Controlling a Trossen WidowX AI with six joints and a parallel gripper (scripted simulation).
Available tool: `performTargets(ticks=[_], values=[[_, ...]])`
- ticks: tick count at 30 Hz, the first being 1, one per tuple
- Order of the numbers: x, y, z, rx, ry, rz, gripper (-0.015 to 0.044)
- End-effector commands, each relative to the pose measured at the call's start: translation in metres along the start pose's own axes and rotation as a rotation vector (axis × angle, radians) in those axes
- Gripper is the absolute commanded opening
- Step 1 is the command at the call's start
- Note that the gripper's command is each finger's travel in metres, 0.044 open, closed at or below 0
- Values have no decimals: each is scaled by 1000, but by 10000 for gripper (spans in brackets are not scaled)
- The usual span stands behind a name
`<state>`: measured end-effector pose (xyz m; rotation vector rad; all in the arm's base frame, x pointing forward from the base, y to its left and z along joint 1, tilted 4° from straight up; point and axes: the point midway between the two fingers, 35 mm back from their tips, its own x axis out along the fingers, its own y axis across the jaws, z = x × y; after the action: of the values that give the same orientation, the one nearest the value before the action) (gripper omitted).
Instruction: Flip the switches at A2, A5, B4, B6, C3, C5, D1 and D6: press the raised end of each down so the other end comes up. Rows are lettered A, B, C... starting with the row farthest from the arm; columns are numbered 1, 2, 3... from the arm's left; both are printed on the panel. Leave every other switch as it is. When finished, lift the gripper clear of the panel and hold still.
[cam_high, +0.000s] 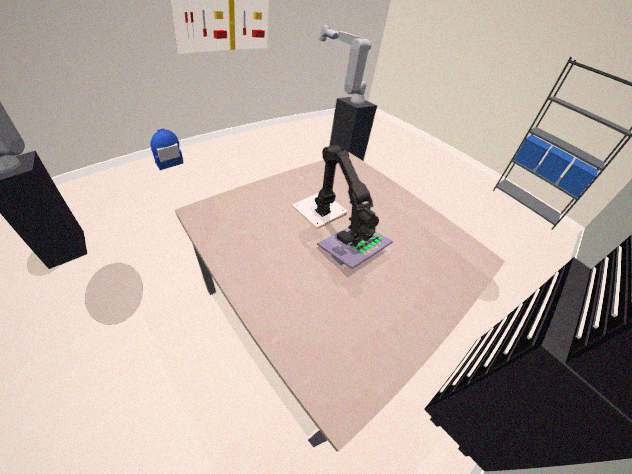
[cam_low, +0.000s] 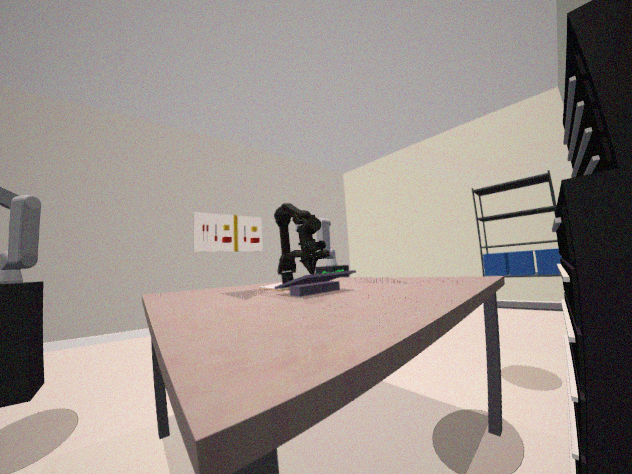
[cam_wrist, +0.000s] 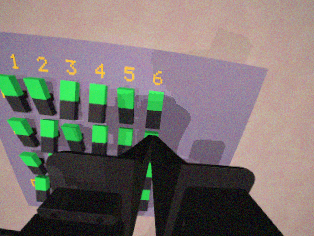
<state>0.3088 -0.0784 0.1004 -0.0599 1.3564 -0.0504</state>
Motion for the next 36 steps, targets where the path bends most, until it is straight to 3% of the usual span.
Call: performTargets(ticks=[1,8,13,18,26,31,36], values=[[2,1,-1,-3,3,6,0],[-2,0,0,0,0,1,0],[-63,1,-3,-3,-22,6,0],[-63,3,-4,-3,-21,6,0],[-63,78,-42,-2,-18,13,0],[-63,79,-43,-2,-18,14,0],[-28,80,-42,-2,7,13,0]])
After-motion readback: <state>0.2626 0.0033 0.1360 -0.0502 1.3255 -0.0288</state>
